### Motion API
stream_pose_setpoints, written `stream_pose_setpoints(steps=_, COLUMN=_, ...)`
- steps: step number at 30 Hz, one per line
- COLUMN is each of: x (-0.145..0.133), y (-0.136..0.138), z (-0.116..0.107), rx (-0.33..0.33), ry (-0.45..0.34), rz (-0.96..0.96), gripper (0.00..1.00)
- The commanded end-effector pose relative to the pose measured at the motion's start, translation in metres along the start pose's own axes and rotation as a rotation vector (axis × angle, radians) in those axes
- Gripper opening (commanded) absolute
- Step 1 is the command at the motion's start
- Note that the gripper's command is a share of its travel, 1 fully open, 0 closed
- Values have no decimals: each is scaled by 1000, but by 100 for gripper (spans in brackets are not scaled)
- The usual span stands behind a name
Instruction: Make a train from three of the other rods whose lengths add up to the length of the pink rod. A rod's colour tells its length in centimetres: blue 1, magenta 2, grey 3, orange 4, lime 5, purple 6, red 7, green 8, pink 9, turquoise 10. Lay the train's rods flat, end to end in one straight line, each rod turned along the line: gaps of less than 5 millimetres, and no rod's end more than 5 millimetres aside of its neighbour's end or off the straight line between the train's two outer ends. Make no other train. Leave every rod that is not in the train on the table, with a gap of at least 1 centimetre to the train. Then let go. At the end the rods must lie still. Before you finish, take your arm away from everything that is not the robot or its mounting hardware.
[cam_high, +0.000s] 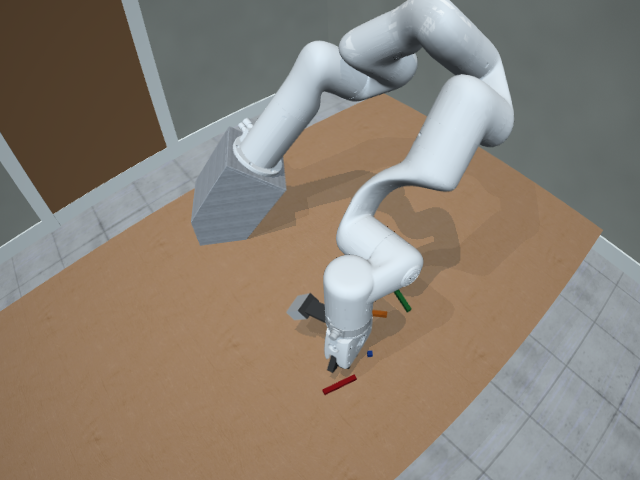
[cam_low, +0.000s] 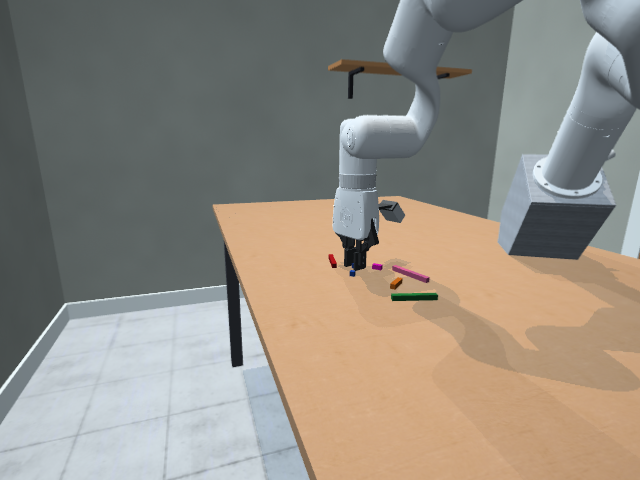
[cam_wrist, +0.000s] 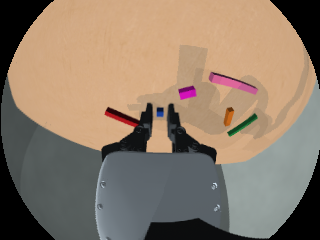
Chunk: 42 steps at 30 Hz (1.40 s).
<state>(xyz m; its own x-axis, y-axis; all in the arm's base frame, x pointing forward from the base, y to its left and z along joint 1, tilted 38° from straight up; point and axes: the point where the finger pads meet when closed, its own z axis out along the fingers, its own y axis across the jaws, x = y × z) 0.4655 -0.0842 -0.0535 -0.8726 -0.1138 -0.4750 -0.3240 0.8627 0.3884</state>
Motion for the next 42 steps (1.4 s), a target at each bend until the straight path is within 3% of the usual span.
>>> stream_pose_setpoints(steps=1, x=-1, y=-1, z=0, rx=2, ry=-2, rz=-1, gripper=24)
stream_pose_setpoints(steps=35, x=-1, y=-1, z=0, rx=2, ry=-2, rz=-1, gripper=24)
stream_pose_setpoints(steps=36, x=-1, y=-1, z=0, rx=2, ry=-2, rz=-1, gripper=4)
stream_pose_setpoints(steps=42, x=-1, y=-1, z=0, rx=2, ry=-2, rz=-1, gripper=4)
